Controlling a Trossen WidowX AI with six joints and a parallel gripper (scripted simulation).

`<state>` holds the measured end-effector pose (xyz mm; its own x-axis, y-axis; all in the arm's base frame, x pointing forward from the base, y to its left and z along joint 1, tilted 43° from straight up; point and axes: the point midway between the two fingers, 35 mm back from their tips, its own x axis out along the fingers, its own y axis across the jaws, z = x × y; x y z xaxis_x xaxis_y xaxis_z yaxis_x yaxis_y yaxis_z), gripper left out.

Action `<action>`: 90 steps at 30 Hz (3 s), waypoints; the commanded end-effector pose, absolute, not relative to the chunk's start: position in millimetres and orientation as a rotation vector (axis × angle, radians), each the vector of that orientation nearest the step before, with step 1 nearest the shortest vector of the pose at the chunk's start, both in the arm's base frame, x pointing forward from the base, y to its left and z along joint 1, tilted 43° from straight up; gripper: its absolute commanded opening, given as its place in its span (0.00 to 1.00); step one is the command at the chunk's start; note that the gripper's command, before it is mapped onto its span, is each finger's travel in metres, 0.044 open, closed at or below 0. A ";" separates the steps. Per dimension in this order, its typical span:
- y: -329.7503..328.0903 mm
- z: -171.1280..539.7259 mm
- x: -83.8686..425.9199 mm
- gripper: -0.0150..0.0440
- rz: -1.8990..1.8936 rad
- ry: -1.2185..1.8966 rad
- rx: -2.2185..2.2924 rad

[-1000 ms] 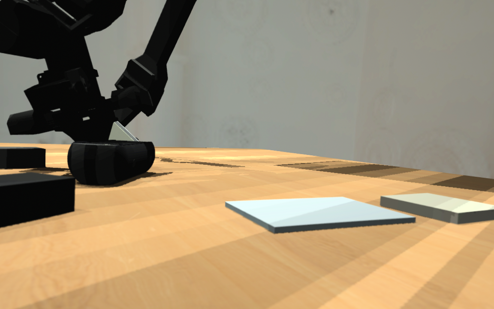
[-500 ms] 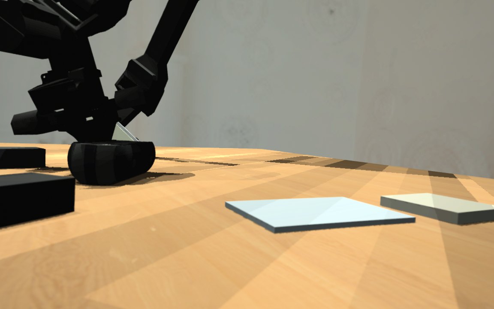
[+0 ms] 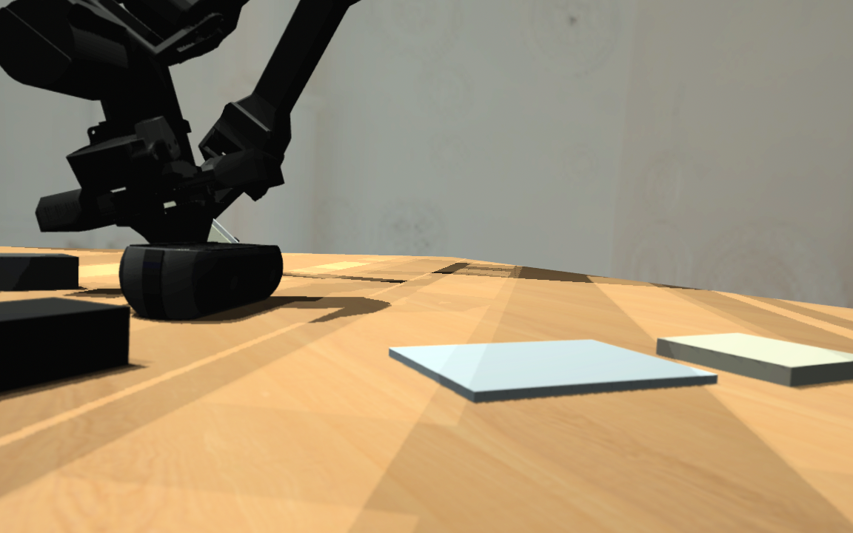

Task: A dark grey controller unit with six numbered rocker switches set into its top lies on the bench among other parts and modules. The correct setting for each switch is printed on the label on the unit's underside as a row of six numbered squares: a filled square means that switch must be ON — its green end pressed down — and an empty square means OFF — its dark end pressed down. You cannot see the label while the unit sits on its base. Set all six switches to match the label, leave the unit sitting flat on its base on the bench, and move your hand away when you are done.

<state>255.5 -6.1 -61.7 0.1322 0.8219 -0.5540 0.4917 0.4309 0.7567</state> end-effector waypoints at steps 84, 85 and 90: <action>-64.6 -31.7 342.5 0.25 0.073 1.770 1.143; -63.8 -31.2 346.9 0.25 0.057 1.780 1.141; -58.1 -28.4 367.9 0.25 -0.028 1.829 1.131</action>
